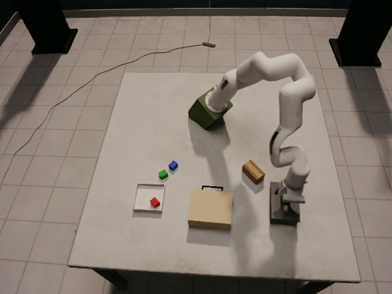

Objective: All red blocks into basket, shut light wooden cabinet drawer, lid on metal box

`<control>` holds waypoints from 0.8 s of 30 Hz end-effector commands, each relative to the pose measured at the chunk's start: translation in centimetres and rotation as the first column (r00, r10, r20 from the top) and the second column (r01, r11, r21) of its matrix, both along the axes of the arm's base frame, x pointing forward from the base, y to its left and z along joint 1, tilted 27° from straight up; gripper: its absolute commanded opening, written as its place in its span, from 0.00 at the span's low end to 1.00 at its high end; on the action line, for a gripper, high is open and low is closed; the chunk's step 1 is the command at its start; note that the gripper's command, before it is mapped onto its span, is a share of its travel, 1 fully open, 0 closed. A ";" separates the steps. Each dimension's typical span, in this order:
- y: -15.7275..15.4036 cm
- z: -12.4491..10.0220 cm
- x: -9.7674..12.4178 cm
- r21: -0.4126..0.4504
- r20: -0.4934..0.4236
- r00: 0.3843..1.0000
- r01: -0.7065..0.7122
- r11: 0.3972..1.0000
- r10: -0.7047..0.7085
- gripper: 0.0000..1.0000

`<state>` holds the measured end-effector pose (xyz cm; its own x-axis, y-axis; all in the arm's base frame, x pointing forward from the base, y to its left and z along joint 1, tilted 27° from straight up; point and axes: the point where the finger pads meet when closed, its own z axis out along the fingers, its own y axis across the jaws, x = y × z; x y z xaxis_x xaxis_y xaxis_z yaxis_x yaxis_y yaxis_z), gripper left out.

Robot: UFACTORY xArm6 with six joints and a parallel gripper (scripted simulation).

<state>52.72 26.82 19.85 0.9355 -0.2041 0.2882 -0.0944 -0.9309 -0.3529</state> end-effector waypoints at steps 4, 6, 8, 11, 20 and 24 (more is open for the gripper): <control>0.2 -0.2 0.3 0.002 0.005 1.000 0.000 1.000 0.000 0.00; 0.2 -0.3 0.3 0.002 0.005 1.000 0.000 1.000 0.000 0.00; 0.3 -0.4 0.4 0.002 0.005 1.000 0.000 1.000 0.000 0.00; 0.3 -0.6 0.4 0.002 0.005 1.000 0.000 1.000 0.000 0.00; 0.4 -0.9 0.6 0.002 0.005 1.000 0.000 1.000 0.000 0.00; 0.5 -1.1 0.6 0.002 0.005 1.000 0.000 1.000 0.000 0.00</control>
<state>53.17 27.22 18.73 0.9354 -0.2042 0.2886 -0.0943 -0.9308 -0.3532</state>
